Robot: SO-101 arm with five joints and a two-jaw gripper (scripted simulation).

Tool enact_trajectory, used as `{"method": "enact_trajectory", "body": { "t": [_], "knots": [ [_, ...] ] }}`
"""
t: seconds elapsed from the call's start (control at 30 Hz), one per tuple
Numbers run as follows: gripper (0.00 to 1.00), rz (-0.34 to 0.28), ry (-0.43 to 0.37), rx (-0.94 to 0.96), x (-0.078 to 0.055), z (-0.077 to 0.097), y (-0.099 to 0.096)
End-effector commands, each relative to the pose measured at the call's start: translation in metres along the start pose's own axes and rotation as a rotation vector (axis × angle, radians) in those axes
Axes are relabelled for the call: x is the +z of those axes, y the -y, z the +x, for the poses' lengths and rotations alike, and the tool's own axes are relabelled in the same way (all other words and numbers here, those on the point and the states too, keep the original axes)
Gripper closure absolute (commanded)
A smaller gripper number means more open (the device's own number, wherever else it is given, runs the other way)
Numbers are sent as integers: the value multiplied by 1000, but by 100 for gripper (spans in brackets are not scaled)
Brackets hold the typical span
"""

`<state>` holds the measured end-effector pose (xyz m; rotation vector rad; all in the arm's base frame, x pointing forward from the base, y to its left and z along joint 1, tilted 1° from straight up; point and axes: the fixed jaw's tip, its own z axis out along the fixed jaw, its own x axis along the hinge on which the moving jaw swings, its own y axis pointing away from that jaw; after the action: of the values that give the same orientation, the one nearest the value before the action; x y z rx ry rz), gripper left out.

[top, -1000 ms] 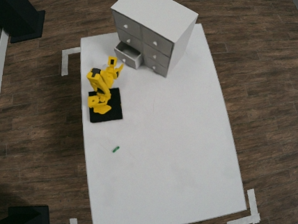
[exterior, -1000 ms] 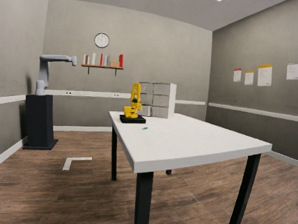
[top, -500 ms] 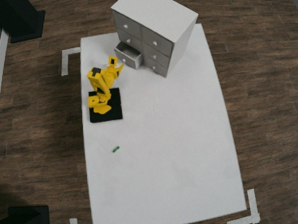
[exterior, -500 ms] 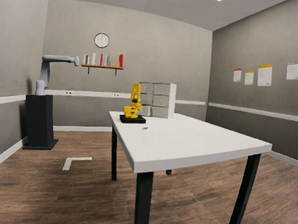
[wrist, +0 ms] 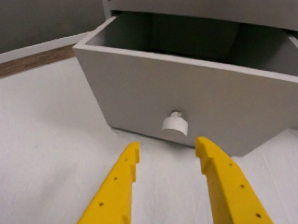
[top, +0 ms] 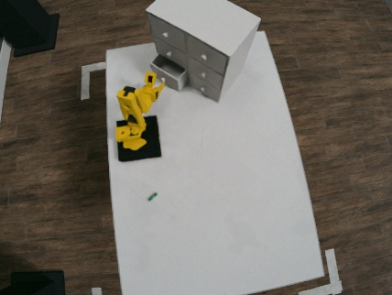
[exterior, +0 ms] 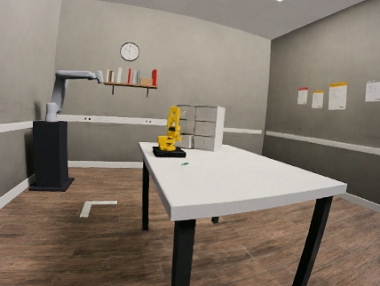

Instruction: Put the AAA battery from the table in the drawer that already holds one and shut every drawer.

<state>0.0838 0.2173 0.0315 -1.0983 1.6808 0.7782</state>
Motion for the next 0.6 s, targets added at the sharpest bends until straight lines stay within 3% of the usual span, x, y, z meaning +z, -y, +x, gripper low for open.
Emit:
{"method": "enact_trajectory", "body": {
  "t": [0.0, 0.1, 0.5, 0.57],
  "knots": [
    [79, 15, 0, -5, 7, 2, 4],
    [79, 24, 0, -2, 16, 4, 6],
    [79, 24, 0, -2, 16, 4, 6],
    [79, 30, 1, 0, 23, 6, 8]
  ]
}}
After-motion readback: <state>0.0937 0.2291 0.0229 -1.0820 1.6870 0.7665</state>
